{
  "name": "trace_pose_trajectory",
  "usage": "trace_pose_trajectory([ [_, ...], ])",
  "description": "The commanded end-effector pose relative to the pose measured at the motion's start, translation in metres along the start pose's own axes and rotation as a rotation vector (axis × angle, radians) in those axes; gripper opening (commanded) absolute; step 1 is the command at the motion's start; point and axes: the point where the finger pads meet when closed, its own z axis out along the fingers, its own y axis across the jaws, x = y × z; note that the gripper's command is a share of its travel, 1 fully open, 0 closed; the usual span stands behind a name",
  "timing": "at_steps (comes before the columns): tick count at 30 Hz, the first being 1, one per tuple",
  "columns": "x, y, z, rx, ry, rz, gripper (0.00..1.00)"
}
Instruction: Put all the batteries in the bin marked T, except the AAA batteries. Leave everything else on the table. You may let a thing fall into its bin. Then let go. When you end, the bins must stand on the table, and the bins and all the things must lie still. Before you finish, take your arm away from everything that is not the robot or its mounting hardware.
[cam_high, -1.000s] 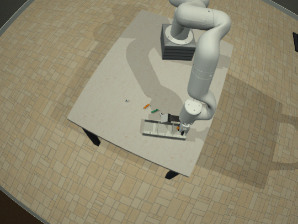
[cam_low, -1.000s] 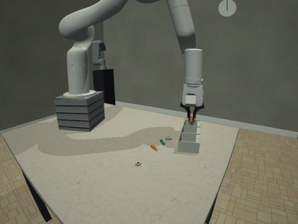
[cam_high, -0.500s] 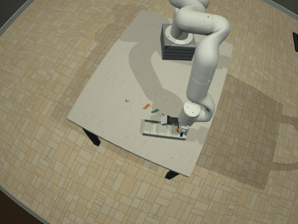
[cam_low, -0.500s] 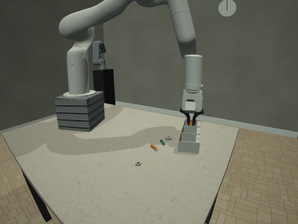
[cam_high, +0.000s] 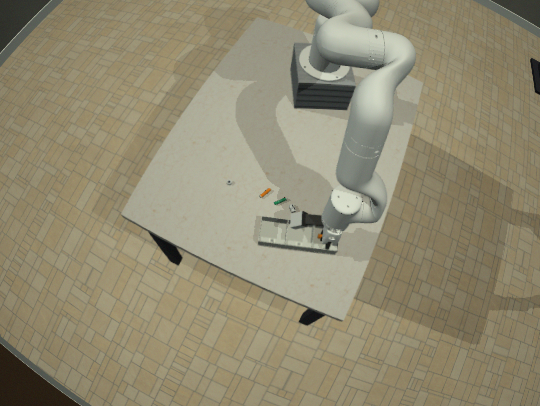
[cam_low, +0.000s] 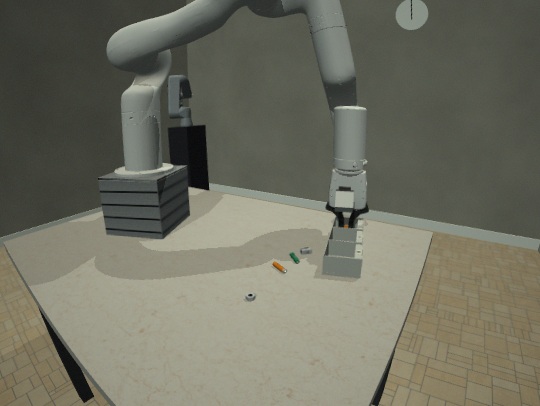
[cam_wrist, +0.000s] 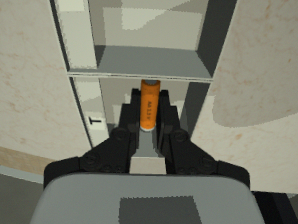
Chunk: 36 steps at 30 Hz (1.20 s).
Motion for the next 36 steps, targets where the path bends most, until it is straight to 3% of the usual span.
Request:
trace_pose_trajectory([
  [1, 0.0, -0.001, 0.0, 0.002, 0.0, 0.0, 0.0],
  [7, 0.0, -0.001, 0.0, 0.002, 0.0, 0.0, 0.0],
  [8, 0.0, -0.001, 0.0, 0.002, 0.0, 0.0, 0.28],
  [25, 0.0, -0.001, 0.0, 0.002, 0.0, 0.0, 0.28],
  [36, 0.0, -0.001, -0.012, 0.002, 0.0, 0.0, 0.28],
])
